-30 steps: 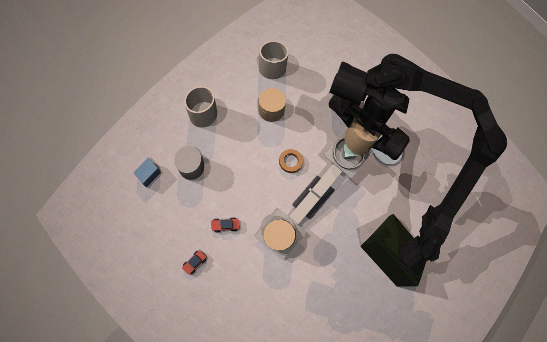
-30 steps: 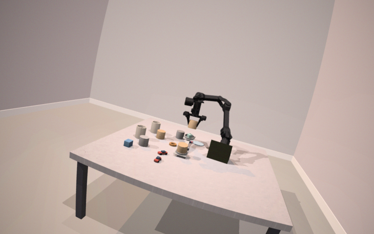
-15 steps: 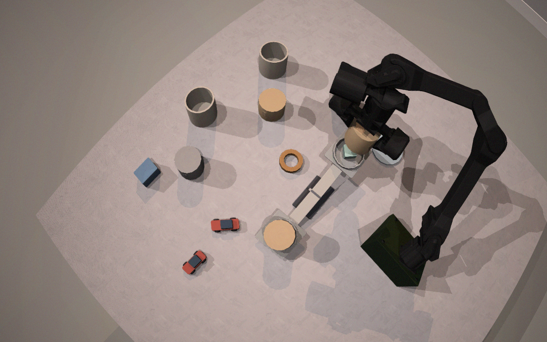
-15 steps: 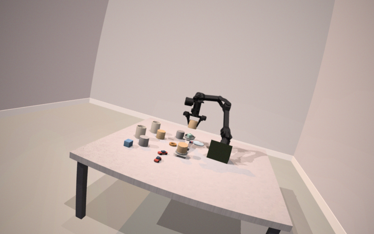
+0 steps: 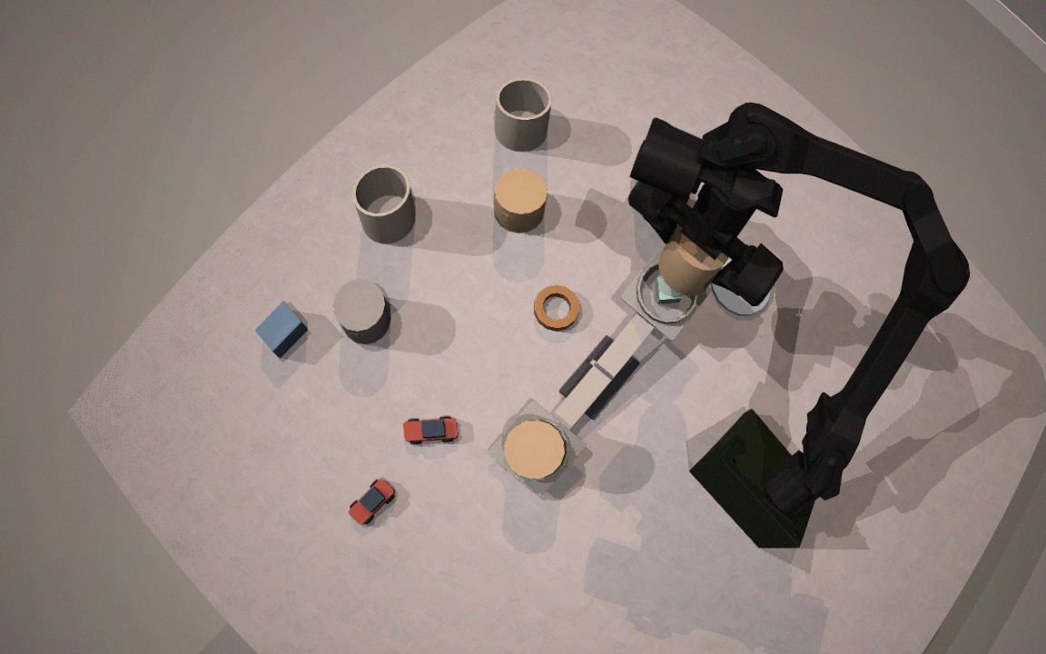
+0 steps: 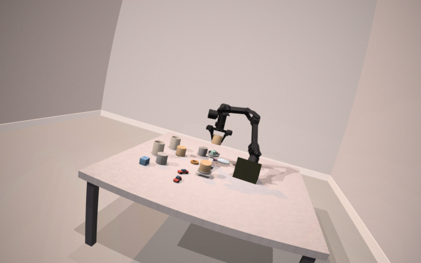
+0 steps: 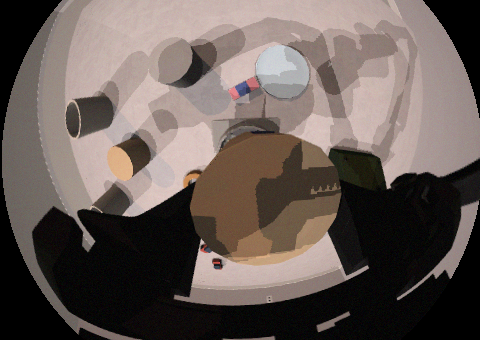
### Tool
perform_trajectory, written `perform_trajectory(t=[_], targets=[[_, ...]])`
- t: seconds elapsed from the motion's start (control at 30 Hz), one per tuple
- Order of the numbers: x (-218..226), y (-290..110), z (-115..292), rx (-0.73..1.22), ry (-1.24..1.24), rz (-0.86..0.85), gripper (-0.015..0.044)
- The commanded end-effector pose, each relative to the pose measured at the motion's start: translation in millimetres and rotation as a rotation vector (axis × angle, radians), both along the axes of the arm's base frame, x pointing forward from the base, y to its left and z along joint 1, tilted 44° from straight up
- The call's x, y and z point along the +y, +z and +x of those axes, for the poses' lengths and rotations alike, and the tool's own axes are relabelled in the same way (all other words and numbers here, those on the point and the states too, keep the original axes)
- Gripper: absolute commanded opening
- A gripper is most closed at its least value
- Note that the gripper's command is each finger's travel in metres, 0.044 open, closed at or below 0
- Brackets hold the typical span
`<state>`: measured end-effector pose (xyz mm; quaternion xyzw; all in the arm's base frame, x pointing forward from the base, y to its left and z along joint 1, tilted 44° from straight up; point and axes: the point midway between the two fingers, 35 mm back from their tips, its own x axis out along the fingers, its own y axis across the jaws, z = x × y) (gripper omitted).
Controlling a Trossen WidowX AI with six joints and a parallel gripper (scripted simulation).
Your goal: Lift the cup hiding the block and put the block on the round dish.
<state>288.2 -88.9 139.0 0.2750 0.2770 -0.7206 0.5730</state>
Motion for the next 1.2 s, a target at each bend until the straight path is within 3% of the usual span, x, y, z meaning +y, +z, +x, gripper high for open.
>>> perform_trajectory(t=[0.0,0.33,1.17], targets=[[0.2,-0.2,0.2,0.000,0.002,0.000,0.0000],[-16.1,5.3,-9.8,-0.002,-0.002,0.021,0.0000],[-104.4,36.9,-105.3,-0.033,-0.004,0.075,0.0000]])
